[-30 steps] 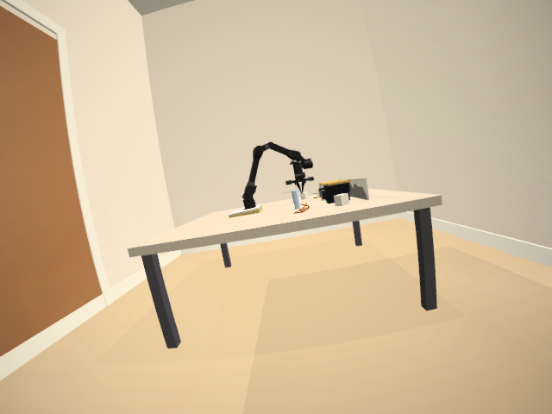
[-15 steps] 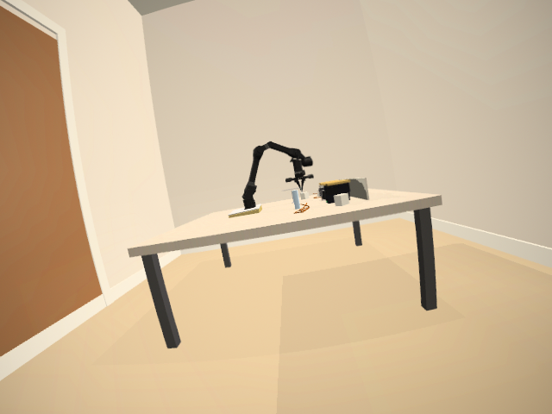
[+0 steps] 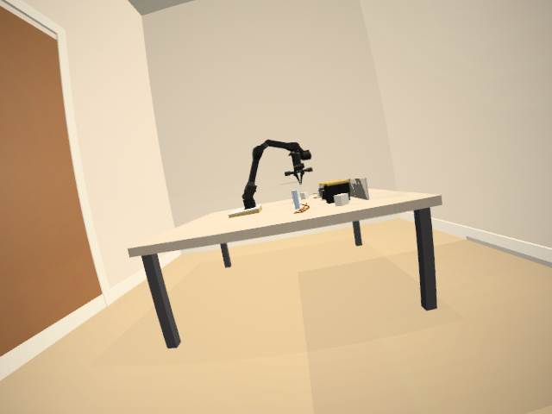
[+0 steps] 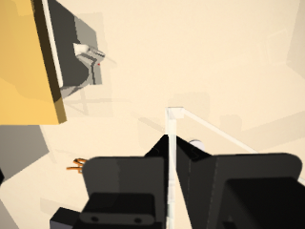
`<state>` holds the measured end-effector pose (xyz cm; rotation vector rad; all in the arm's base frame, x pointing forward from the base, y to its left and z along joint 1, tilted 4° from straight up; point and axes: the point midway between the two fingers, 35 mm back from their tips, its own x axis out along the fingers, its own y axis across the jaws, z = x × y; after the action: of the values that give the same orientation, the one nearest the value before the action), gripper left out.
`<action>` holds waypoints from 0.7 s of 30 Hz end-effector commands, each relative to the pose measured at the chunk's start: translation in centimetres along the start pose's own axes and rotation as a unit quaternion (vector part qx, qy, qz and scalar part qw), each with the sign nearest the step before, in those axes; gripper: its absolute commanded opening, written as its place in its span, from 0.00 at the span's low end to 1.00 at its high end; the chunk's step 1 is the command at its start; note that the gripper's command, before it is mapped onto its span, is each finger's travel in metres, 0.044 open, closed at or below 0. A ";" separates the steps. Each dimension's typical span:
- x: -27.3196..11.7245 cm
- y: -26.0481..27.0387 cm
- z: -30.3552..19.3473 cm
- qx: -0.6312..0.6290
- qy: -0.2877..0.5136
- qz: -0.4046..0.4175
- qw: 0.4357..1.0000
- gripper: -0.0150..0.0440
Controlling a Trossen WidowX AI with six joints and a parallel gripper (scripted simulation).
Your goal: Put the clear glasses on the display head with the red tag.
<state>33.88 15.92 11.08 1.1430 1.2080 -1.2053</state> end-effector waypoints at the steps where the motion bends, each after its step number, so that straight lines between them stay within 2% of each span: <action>1: -0.1 -0.1 -2.2 -0.051 0.001 0.000 0.999 0.25; 11: -0.1 -1.3 -9.4 -0.223 0.004 0.000 0.975 0.25; 21: 1.3 -1.4 -10.0 -0.235 0.004 0.001 0.972 0.25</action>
<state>32.11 25.82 10.27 0.8004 1.3974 -0.8478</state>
